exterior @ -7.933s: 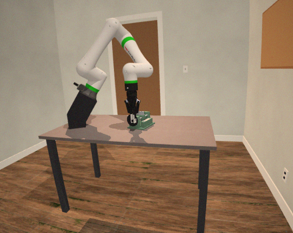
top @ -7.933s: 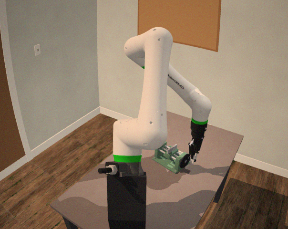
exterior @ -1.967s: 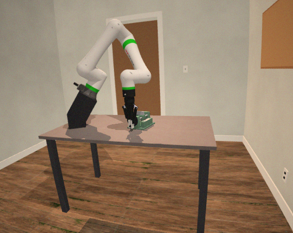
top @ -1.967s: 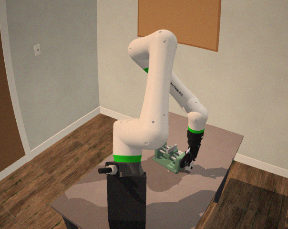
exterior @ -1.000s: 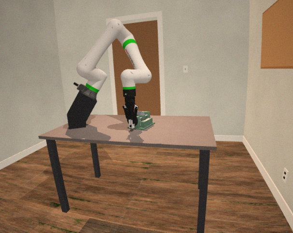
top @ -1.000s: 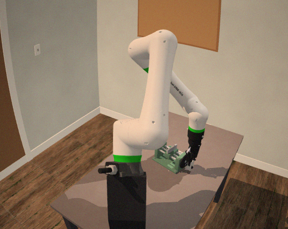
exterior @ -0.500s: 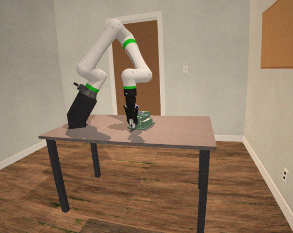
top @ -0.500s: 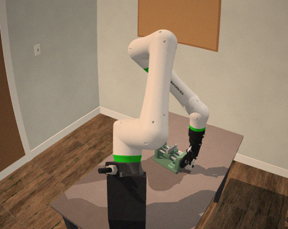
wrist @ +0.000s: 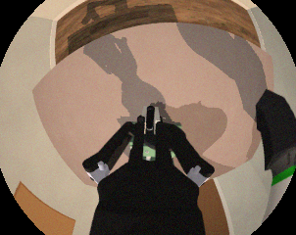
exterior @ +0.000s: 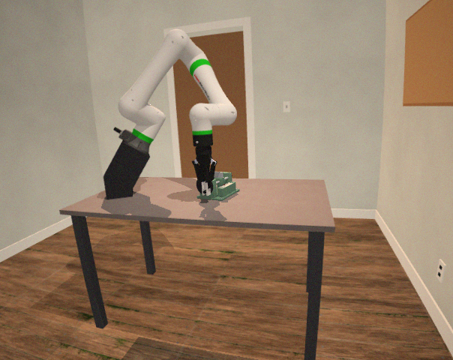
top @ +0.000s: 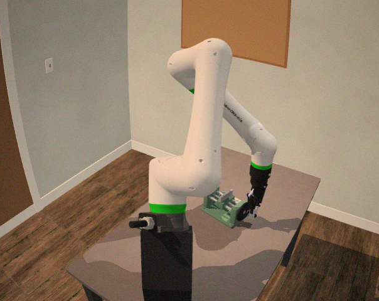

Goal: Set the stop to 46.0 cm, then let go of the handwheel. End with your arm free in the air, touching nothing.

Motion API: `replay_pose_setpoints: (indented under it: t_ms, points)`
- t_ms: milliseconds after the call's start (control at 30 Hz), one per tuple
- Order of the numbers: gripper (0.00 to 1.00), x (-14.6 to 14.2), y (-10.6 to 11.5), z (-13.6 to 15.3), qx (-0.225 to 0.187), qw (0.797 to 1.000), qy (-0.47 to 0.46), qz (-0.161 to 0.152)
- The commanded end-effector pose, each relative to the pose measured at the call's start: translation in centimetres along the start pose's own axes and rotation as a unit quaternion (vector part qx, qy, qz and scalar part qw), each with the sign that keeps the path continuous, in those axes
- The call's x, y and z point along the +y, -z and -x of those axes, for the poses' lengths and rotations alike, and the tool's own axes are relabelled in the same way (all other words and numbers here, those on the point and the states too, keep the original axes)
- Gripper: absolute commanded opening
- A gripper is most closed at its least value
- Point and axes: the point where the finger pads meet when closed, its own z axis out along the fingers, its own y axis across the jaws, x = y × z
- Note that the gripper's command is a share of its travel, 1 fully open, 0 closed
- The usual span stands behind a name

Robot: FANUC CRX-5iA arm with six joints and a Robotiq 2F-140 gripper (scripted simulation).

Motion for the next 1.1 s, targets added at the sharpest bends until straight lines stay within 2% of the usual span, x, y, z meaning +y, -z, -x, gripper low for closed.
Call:
replay_pose_setpoints:
  t_ms: [0,1067]
  points:
    - [0.04,-0.2,0.3,0.0,0.0,1.0,0.0,0.0]
    - [0.04,0.3,3.9,0.0,0.0,1.0,0.0,0.0]
